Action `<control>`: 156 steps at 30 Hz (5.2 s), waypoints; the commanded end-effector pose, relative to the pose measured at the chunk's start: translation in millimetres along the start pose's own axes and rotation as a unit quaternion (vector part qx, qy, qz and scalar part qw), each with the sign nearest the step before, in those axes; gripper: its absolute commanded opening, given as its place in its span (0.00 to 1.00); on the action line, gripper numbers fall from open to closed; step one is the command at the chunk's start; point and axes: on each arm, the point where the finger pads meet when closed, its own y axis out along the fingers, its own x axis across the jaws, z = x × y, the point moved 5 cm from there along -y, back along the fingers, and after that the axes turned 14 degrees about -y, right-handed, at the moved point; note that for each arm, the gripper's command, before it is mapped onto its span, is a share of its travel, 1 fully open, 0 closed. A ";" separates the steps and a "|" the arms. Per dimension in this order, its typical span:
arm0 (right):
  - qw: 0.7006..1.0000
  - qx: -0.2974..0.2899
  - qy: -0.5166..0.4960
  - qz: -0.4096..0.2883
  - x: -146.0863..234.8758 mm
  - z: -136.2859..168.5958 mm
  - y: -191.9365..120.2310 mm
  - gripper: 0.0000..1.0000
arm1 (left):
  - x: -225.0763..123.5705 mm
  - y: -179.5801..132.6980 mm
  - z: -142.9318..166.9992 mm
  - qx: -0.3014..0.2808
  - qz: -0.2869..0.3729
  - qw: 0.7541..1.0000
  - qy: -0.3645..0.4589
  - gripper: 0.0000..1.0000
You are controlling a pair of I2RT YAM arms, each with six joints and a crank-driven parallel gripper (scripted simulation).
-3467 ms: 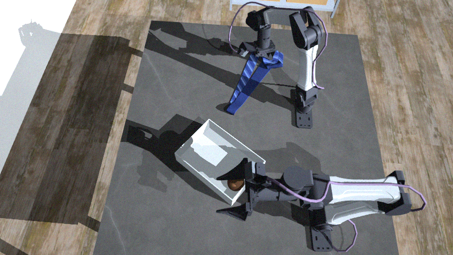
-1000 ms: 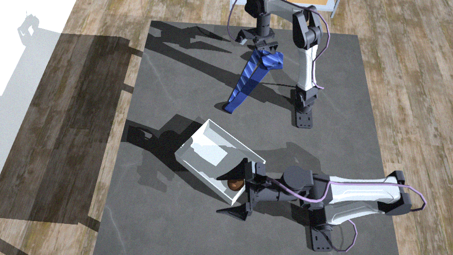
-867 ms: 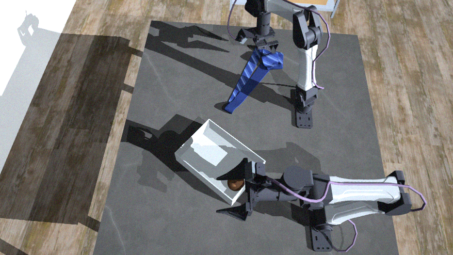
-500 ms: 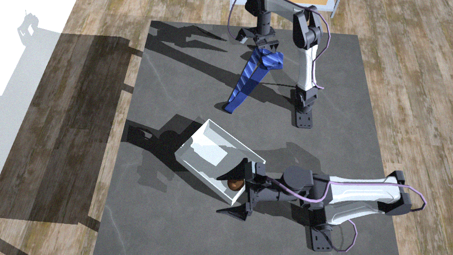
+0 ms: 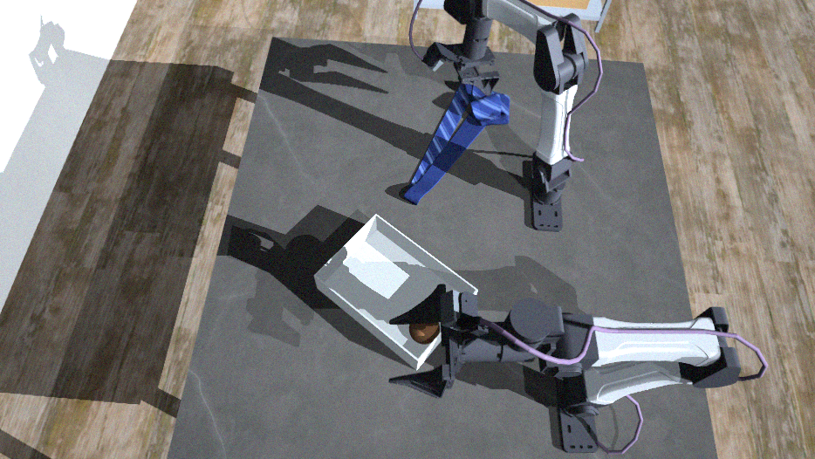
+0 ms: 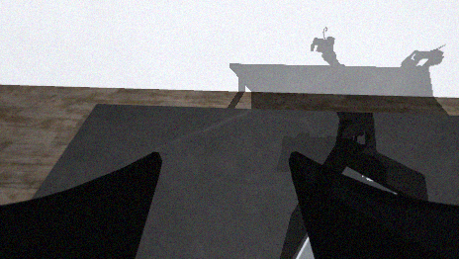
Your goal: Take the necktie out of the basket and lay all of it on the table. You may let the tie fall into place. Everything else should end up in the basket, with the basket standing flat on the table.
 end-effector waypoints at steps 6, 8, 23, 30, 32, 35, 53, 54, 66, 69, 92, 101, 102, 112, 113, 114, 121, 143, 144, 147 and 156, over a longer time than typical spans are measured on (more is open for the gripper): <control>0.996 -0.079 0.010 0.049 17.0 -34.7 -29.8 1.00 | 0.0 0.0 0.0 0.000 0.000 1.000 0.000 1.00; 0.995 -0.088 0.013 0.048 20.3 -38.0 -28.9 1.00 | 0.0 0.0 0.0 0.000 0.000 1.000 0.000 1.00; 0.963 -0.239 0.041 0.114 53.8 -101.6 -59.9 1.00 | 0.0 0.0 0.0 0.000 0.000 1.000 0.000 1.00; 0.939 -0.307 0.053 0.145 68.4 -132.0 -72.7 1.00 | 0.0 0.0 0.0 0.000 0.000 1.000 0.000 1.00; 0.930 -0.329 0.057 0.155 73.5 -142.3 -76.7 1.00 | 0.0 0.0 0.0 0.000 0.000 1.000 0.000 1.00; 0.914 -0.362 0.063 0.169 81.0 -157.9 -82.4 1.00 | 0.0 0.0 0.0 0.000 0.000 1.000 0.000 1.00; 0.823 -0.509 0.090 0.235 115.3 -235.7 -106.9 1.00 | 0.0 0.0 0.0 0.000 0.000 1.000 0.000 1.00; 0.817 -0.517 0.091 0.238 117.1 -240.0 -108.1 1.00 | 0.0 0.0 0.0 0.000 0.000 1.000 0.000 1.00; 0.769 -0.572 0.102 0.266 130.3 -275.1 -117.4 1.00 | 0.0 0.0 0.0 0.000 0.000 1.000 0.000 1.00; 0.759 -0.583 0.104 0.271 133.1 -282.4 -119.2 1.00 | 0.0 0.0 0.0 0.000 0.000 1.000 0.000 1.00; 0.746 -0.596 0.108 0.278 135.6 -293.0 -120.1 1.00 | 0.0 0.0 0.0 0.000 0.000 1.000 0.000 1.00; 0.746 -0.595 0.107 0.278 136.0 -293.4 -119.7 1.00 | 0.0 0.0 0.0 0.000 0.000 1.000 0.000 1.00; 0.746 -0.595 0.107 0.278 136.0 -293.4 -119.7 1.00 | 0.0 0.0 0.0 0.000 0.000 1.000 0.000 1.00; 0.747 -0.595 0.107 0.277 136.4 -293.6 -119.5 1.00 | 0.0 0.0 0.0 0.000 0.000 1.000 0.000 1.00; 0.747 -0.595 0.107 0.277 136.4 -293.6 -119.5 1.00 | 0.0 0.0 0.0 0.000 0.000 1.000 0.000 1.00; 0.747 -0.595 0.107 0.277 136.4 -293.6 -119.5 1.00 | 0.0 0.0 0.0 0.000 0.000 1.000 0.000 1.00; 0.747 -0.595 0.107 0.277 136.4 -293.6 -119.5 1.00 | -1.5 0.1 -6.3 0.000 0.000 1.000 0.000 1.00; 0.747 -0.595 0.107 0.277 136.8 -293.9 -119.3 1.00 | -13.1 0.9 -56.9 0.000 0.000 1.000 0.000 1.00; 0.747 -0.595 0.107 0.277 136.7 -293.8 -119.4 1.00 | -13.8 0.9 -60.1 0.000 0.000 1.000 0.000 1.00; 0.747 -0.595 0.107 0.277 136.7 -293.8 -119.4 1.00 | -15.9 1.1 -69.3 0.000 0.000 1.000 0.000 1.00; 0.747 -0.595 0.107 0.277 136.7 -293.8 -119.4 1.00 | -20.9 1.3 -91.2 0.000 0.000 1.000 0.000 1.00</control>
